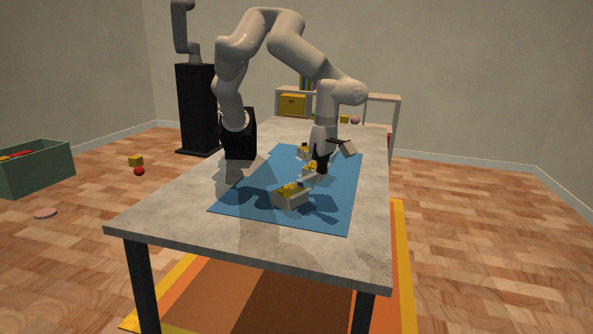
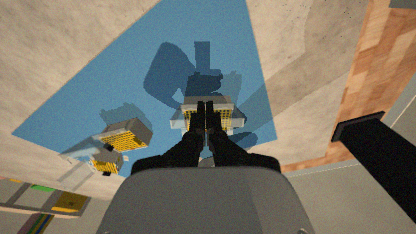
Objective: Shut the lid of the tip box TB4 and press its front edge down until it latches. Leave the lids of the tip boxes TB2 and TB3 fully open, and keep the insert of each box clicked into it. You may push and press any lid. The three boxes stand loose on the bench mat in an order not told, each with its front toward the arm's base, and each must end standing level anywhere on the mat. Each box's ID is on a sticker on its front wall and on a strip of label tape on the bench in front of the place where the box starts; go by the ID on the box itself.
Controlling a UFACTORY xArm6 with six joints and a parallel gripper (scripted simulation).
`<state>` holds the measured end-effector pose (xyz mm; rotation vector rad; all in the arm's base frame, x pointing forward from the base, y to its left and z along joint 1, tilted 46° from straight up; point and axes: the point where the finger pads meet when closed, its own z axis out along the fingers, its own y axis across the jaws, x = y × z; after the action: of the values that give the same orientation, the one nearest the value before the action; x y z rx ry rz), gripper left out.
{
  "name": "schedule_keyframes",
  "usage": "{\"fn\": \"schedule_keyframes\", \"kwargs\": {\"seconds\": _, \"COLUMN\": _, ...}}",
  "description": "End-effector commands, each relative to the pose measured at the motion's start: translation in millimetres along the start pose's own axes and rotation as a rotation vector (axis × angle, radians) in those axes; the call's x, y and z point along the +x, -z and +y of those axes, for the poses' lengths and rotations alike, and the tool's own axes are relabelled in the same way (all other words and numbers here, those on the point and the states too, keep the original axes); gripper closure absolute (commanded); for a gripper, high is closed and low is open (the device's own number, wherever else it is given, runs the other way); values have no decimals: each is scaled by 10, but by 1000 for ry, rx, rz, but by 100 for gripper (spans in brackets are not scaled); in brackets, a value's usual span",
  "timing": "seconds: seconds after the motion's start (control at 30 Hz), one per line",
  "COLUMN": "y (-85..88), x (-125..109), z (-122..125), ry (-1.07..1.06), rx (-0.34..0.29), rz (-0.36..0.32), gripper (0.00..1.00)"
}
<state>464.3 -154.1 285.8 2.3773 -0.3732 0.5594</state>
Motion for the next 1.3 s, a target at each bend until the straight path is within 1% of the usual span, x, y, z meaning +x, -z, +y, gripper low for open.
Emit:
{"fn": "schedule_keyframes", "kwargs": {"seconds": 0.0, "y": -44, "x": 10, "z": 0, "ry": -1, "rx": 1, "rz": 3, "gripper": 100}}
{"fn": "schedule_keyframes", "kwargs": {"seconds": 0.13, "y": -110, "x": 10, "z": 0, "ry": -1, "rx": 1, "rz": 3, "gripper": 100}}
{"fn": "schedule_keyframes", "kwargs": {"seconds": 0.2, "y": -110, "x": 10, "z": 0, "ry": -1, "rx": 1, "rz": 3, "gripper": 100}}
{"fn": "schedule_keyframes", "kwargs": {"seconds": 0.7, "y": -360, "x": 10, "z": 0, "ry": -1, "rx": 1, "rz": 3, "gripper": 100}}
{"fn": "schedule_keyframes", "kwargs": {"seconds": 0.77, "y": -360, "x": 10, "z": 0, "ry": -1, "rx": 1, "rz": 3, "gripper": 100}}
{"fn": "schedule_keyframes", "kwargs": {"seconds": 1.0, "y": -474, "x": 11, "z": 0, "ry": -1, "rx": 1, "rz": 3, "gripper": 100}}
{"fn": "schedule_keyframes", "kwargs": {"seconds": 1.27, "y": -474, "x": 11, "z": 0, "ry": -1, "rx": 1, "rz": 3, "gripper": 100}}
